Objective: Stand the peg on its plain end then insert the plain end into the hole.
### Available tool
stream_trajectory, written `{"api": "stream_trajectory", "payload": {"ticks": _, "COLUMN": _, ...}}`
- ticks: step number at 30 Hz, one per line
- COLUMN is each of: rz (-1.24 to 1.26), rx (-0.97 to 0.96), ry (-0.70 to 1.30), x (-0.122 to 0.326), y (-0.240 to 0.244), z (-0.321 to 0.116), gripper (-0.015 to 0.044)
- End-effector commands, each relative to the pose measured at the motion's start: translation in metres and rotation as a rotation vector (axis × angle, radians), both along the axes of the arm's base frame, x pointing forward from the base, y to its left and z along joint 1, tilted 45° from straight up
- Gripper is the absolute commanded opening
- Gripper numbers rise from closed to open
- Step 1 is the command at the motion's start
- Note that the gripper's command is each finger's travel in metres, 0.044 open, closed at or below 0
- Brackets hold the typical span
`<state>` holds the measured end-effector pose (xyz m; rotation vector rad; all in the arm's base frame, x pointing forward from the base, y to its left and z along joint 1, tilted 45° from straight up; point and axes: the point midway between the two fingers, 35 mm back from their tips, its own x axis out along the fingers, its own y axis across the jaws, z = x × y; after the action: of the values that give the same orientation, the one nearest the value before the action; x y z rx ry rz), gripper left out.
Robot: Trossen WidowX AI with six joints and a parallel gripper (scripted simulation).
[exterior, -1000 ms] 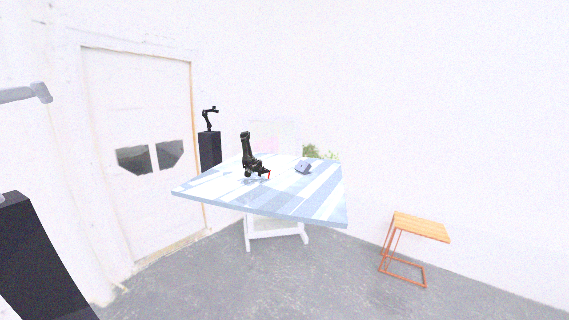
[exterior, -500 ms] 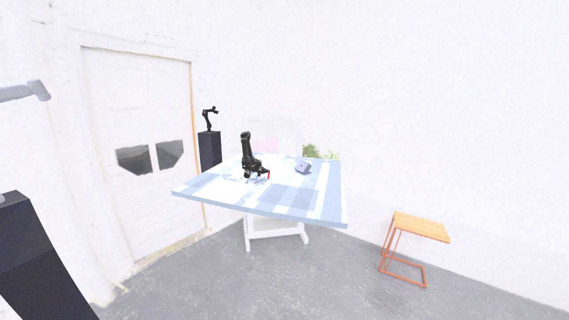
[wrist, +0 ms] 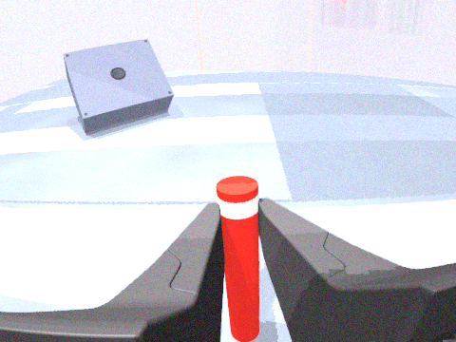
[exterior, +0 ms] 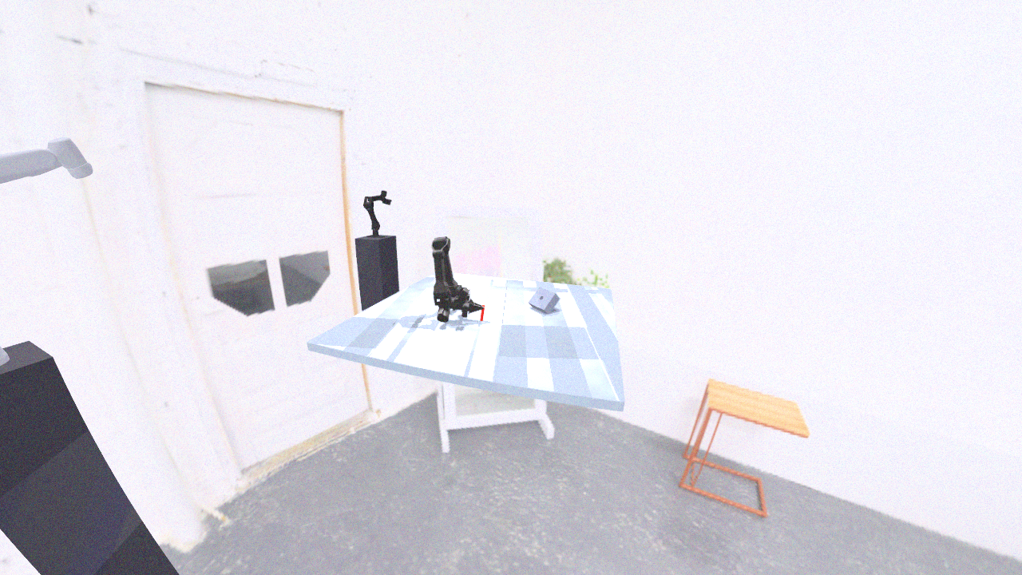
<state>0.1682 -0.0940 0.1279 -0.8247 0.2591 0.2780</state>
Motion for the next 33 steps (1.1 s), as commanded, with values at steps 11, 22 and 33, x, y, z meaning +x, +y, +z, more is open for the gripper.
{"api": "stream_trajectory", "payload": {"ticks": 11, "rz": 0.009, "rx": 0.002, "ry": -0.014, "x": -0.0029, "y": -0.0025, "z": -0.0017, "gripper": 0.0049}}
{"api": "stream_trajectory", "payload": {"ticks": 22, "rz": 0.013, "rx": 0.003, "ry": -0.021, "x": -0.0023, "y": -0.0007, "z": -0.0006, "gripper": 0.013}}
{"api": "stream_trajectory", "payload": {"ticks": 33, "rz": 0.013, "rx": 0.003, "ry": -0.021, "x": -0.0023, "y": -0.0007, "z": -0.0006, "gripper": 0.013}}
